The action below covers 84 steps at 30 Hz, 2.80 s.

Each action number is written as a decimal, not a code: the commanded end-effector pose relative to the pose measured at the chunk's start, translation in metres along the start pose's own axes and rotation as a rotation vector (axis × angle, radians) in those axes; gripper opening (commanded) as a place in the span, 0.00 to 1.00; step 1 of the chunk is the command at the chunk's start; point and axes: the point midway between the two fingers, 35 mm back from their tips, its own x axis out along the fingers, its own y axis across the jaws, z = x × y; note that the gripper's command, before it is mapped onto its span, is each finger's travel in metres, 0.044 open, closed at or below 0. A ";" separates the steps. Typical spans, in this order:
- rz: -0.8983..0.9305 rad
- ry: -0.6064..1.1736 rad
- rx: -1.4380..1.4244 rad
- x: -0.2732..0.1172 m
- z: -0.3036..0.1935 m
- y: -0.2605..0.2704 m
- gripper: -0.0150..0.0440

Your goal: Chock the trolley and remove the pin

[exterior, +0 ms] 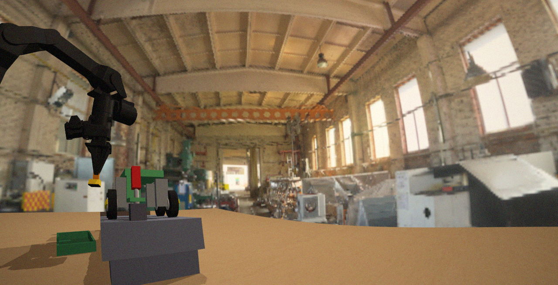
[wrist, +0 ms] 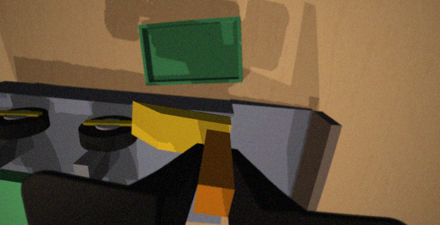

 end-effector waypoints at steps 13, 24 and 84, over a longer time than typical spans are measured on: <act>0.008 0.012 -0.080 0.005 -0.031 -0.006 0.25; 0.008 0.012 -0.080 0.032 -0.030 -0.007 0.25; 0.006 0.008 -0.077 0.069 -0.034 0.030 0.25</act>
